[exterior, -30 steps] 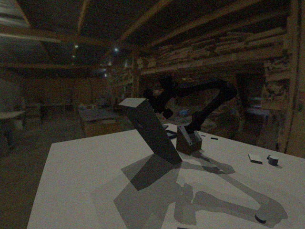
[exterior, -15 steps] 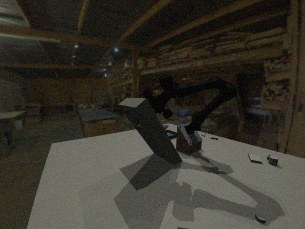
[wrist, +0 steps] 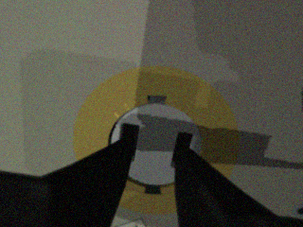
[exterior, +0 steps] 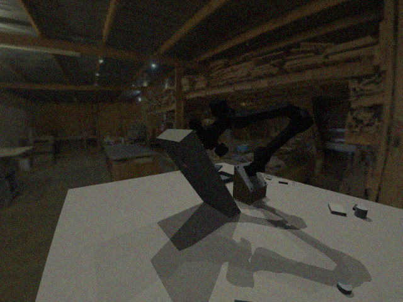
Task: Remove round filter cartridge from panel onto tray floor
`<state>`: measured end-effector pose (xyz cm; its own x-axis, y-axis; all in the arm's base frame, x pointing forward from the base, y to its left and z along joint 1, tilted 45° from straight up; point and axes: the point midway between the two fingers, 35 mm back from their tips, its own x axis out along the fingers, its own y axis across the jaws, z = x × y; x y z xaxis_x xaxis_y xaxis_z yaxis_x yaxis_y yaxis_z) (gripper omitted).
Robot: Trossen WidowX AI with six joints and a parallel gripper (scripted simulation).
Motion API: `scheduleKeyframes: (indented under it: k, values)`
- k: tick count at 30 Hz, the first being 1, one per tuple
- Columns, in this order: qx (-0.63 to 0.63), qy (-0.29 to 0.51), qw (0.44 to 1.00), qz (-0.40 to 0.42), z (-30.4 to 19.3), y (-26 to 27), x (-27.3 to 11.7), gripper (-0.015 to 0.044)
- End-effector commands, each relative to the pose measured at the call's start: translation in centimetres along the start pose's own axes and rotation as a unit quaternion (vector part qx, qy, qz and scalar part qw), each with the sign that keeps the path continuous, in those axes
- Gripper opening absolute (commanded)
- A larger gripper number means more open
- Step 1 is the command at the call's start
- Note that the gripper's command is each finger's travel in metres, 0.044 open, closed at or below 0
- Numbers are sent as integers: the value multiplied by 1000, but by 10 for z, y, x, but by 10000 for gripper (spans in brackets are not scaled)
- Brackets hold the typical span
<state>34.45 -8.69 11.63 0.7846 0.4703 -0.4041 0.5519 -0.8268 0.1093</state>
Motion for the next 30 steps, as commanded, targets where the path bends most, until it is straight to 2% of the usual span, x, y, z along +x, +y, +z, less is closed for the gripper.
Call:
scheduleKeyframes:
  k: [1,30]
  values:
    - [1,-1,1000,1,0,0,0,104]
    - [1,-1,1000,1,0,1,10,104]
